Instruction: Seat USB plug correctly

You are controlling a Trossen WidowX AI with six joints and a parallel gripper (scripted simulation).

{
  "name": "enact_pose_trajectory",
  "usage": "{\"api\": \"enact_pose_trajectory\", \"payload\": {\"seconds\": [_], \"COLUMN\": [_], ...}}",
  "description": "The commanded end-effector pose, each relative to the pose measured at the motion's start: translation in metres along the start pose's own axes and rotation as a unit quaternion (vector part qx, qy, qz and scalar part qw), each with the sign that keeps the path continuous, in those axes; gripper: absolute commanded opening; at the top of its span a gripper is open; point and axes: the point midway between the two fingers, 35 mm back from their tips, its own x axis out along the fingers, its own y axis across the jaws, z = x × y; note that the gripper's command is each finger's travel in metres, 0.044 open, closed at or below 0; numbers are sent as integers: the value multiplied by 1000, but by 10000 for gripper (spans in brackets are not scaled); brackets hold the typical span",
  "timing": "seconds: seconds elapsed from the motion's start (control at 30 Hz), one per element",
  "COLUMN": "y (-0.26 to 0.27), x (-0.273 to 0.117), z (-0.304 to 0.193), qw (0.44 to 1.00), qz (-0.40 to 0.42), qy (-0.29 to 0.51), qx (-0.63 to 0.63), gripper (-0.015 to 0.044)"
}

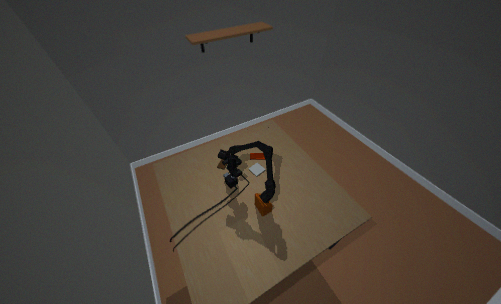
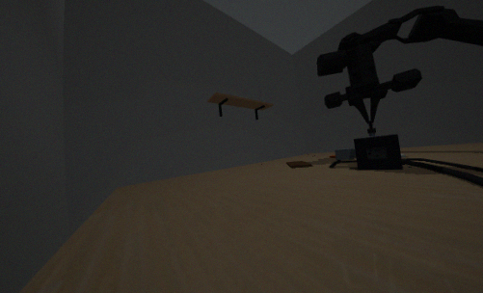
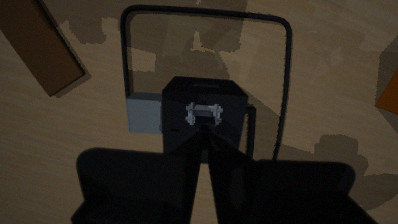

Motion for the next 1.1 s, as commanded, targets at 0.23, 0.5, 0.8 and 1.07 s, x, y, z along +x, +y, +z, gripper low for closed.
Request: {"api": "enact_pose_trajectory", "payload": {"seconds": [0.23,0.5,0.8,1.07], "y": [0,0,0,0], "x": [2,3,4,5], "z": [0,0,0,0], "qw": [1000,1000,1000,1000], "qz": [1,1,1,1], "qy": [-1,-1,-1,-1], "qx": [-2,-2,-2,-2], "gripper": [0,0,0,0]}}
